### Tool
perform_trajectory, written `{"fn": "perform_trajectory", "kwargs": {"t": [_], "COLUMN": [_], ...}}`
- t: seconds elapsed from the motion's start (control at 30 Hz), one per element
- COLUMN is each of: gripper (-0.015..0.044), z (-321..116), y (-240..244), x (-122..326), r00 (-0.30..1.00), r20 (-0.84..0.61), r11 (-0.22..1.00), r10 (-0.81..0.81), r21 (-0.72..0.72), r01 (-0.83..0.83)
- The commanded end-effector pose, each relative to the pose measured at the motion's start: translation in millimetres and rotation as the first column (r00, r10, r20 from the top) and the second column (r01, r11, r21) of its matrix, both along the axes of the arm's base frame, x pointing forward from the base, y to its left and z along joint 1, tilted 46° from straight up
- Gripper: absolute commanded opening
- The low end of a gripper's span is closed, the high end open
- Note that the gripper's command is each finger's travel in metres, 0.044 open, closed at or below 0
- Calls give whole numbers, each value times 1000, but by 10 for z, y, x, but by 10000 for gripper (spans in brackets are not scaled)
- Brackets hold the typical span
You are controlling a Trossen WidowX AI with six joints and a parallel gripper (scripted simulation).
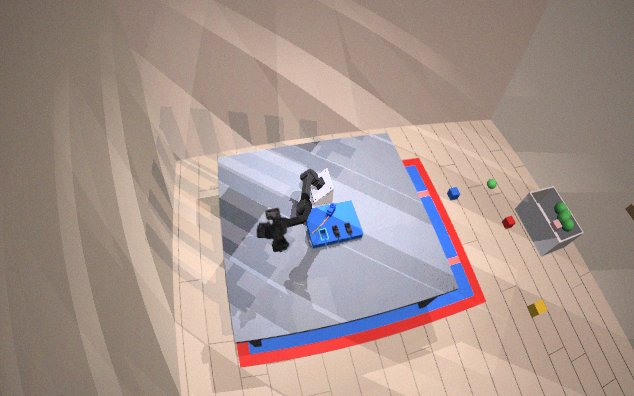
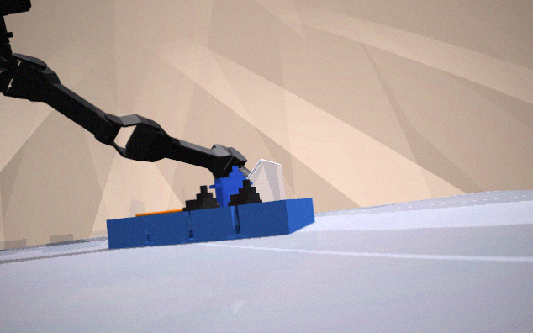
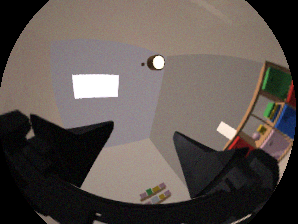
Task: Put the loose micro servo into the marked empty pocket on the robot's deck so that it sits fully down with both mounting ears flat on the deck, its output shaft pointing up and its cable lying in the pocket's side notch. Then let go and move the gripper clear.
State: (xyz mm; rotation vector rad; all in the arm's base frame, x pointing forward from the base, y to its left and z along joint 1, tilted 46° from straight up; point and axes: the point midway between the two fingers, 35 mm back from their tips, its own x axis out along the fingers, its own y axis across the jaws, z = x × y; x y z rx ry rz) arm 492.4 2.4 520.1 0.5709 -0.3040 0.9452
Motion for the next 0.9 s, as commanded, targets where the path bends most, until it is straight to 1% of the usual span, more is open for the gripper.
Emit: {"fn": "perform_trajectory", "kwargs": {"t": [0.0,0.03,0.13,0.23,0.37,0.47,0.87], "gripper": [426,440,440,440,440,440,440], "z": [6,20,117,349,469,655,869], "y": [-3,-12,-73,-132,-168,-271,-346], "x": [-5,-19,-115,-362,-522,-753,-1039], "r00": [1000,1000,1000,996,994,987,978], "r20": [0,3,19,86,111,153,199], "r11": [1000,1000,1000,1000,999,999,995], "r10": [0,-1,-6,-23,-18,-40,-60], "r21": [1,2,12,14,28,40,94], "r01": [0,1,6,22,15,35,42]}}
